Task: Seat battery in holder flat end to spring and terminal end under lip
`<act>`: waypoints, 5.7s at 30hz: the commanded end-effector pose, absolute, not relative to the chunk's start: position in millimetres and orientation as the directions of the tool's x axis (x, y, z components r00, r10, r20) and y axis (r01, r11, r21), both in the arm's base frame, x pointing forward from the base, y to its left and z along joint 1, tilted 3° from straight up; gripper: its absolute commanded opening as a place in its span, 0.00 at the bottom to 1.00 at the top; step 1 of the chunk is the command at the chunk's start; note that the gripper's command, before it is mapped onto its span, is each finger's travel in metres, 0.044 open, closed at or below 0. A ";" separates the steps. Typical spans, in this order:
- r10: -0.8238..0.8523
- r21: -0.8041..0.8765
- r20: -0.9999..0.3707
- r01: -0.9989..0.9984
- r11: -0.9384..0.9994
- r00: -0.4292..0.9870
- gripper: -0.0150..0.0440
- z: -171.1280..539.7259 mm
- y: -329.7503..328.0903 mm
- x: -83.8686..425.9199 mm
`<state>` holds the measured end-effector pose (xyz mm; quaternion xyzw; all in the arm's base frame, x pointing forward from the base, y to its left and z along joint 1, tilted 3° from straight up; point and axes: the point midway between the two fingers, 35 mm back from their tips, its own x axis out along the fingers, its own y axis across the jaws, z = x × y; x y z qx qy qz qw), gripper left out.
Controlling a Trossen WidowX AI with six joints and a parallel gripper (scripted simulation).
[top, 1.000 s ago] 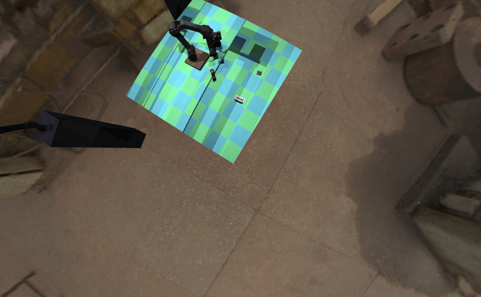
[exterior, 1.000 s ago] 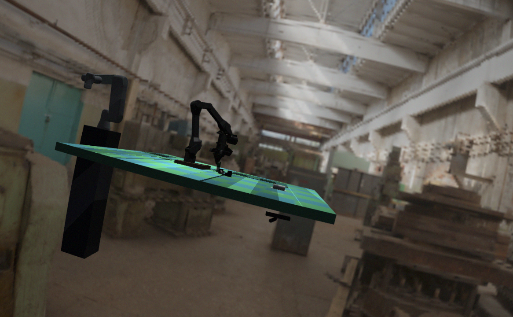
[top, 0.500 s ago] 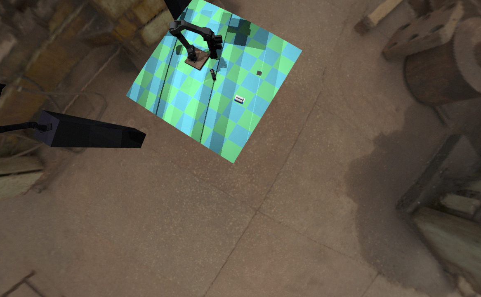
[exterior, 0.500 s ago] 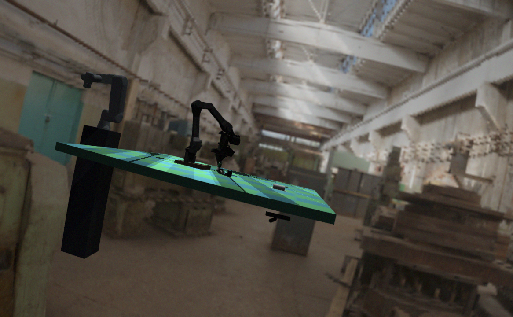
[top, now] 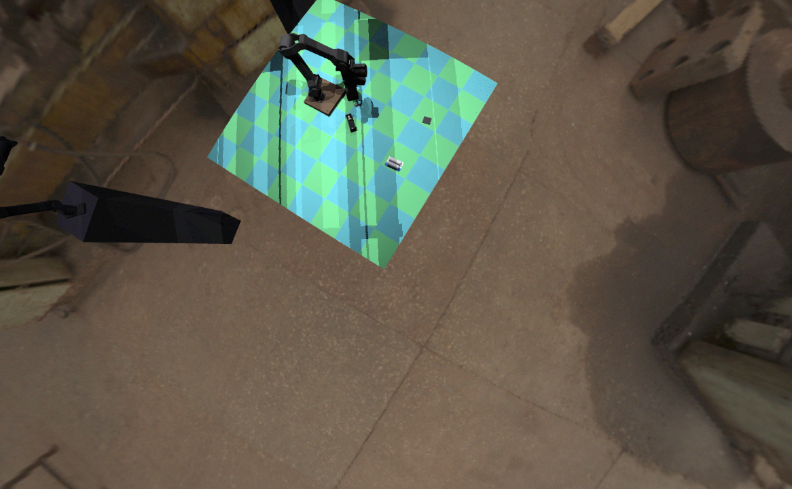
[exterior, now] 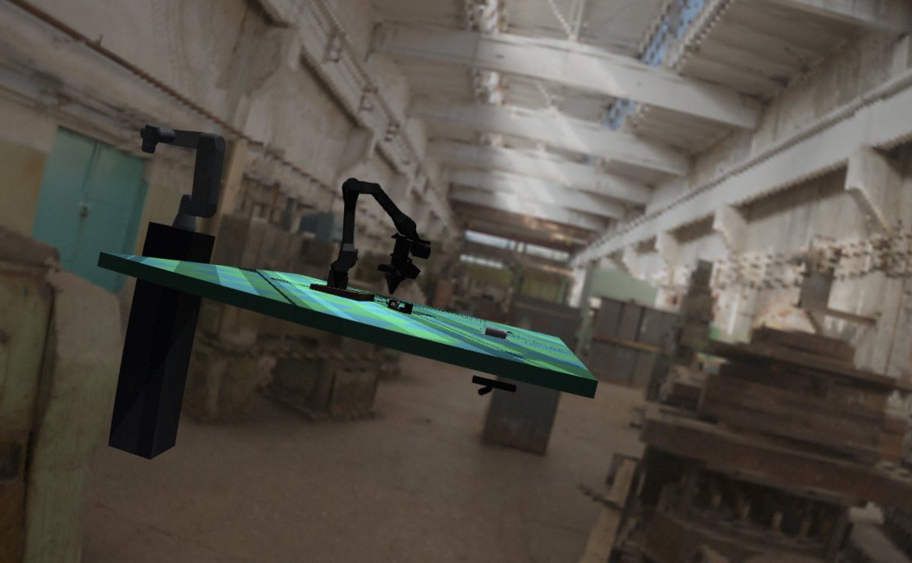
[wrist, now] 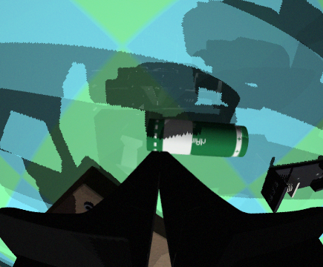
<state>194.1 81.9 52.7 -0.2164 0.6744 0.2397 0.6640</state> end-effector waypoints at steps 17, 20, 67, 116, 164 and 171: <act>0.025 0.032 -1.000 -0.616 0.787 -0.020 0.25 132.8 73.4 200.8; 0.025 0.032 -1.000 -0.616 0.787 -0.020 0.25 132.8 73.4 200.8; 0.023 0.001 -1.000 -0.786 -0.618 -0.019 0.65 61.1 58.7 212.5; 0.023 0.001 -1.000 -0.786 -0.618 -0.019 0.38 33.6 59.6 213.0; -0.098 0.001 -0.992 -0.744 -0.668 0.086 0.38 62.2 -81.0 257.4; -0.164 0.002 -0.976 -0.746 -0.666 0.145 0.38 49.0 -81.5 258.0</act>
